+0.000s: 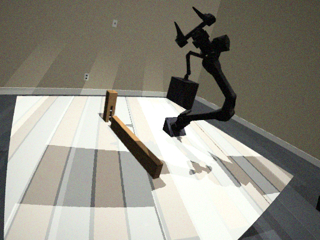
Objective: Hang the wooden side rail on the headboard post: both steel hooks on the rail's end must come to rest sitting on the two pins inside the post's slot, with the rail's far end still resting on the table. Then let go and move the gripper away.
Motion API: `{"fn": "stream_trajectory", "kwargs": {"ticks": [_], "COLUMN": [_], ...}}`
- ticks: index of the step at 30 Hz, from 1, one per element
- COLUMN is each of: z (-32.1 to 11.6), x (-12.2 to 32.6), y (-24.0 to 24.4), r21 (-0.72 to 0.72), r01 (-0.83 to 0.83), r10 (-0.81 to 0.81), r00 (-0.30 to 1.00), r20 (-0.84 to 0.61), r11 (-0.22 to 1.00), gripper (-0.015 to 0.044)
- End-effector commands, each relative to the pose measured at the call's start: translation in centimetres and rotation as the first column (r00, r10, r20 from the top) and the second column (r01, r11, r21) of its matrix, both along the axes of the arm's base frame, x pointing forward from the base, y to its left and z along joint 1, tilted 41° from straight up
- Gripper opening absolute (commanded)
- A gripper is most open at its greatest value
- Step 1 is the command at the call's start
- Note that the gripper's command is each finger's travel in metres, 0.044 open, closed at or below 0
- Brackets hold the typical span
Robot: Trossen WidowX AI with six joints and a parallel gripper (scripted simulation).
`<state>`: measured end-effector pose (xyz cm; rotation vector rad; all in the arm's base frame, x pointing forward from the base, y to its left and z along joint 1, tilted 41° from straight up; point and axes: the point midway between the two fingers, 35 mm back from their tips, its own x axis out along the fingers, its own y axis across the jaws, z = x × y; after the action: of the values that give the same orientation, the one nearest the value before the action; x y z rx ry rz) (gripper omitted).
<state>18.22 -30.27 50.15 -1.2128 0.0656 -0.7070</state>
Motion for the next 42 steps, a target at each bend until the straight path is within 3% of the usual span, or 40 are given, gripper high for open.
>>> {"fn": "stream_trajectory", "kwargs": {"ticks": [1,12,23,30,37,42], "z": [-5.7,-21.6,-37.7,-46.2,-51.7,-52.1], "x": [1.8,5.3,6.5,5.4,3.0,2.7], "y": [-2.8,-5.8,-1.7,4.4,11.9,12.7], "r21": [0.175,0.595,0.894,0.967,0.922,0.912], "r01": [-0.065,-0.190,-0.252,-0.253,-0.231,-0.228], "r10": [0.061,0.131,0.085,-0.003,-0.113,-0.123], "r00": [0.998,0.981,0.968,0.967,0.972,0.973], "r20": [0.030,0.141,0.238,0.253,0.205,0.197], "r11": [0.982,0.781,0.371,0.028,-0.310,-0.340], "gripper": [0.0440,0.0440,0.0440,0.0440,0.0440,0.0440]}}
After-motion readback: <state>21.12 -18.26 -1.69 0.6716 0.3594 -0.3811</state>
